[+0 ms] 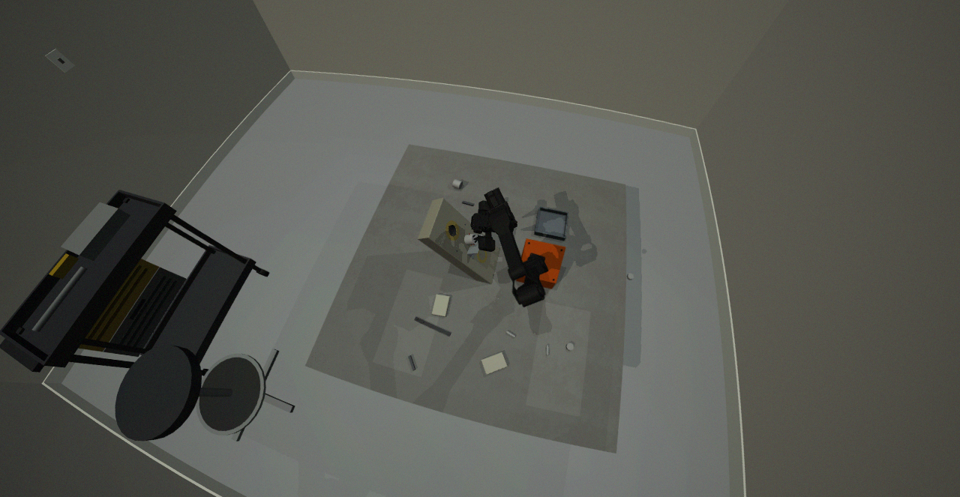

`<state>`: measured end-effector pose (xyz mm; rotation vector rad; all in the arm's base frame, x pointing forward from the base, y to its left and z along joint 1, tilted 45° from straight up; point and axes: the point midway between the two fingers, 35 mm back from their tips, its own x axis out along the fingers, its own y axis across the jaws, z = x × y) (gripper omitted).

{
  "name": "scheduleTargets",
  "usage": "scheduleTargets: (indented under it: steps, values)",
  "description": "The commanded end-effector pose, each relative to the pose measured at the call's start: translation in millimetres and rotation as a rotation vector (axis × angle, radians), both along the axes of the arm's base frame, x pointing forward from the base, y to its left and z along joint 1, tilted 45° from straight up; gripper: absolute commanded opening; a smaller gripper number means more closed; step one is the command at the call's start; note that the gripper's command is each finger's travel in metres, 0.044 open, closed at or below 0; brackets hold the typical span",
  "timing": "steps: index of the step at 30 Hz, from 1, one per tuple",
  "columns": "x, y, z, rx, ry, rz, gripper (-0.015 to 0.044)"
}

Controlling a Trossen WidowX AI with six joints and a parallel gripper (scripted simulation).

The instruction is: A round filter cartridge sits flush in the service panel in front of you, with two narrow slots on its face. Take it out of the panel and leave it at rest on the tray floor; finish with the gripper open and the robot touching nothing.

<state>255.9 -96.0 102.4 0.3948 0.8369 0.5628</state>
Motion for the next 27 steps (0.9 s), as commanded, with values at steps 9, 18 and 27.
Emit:
scheduleTargets:
  steps: [9, 18, 27]
  values:
    - [-12, 21, -23, 0.147, 0.257, -0.101, 0.0305]
    - [-4, 30, -32, 0.146, 0.257, -0.101, 0.0305]
    - [2, 40, -41, 0.147, 0.256, -0.101, 0.0305]
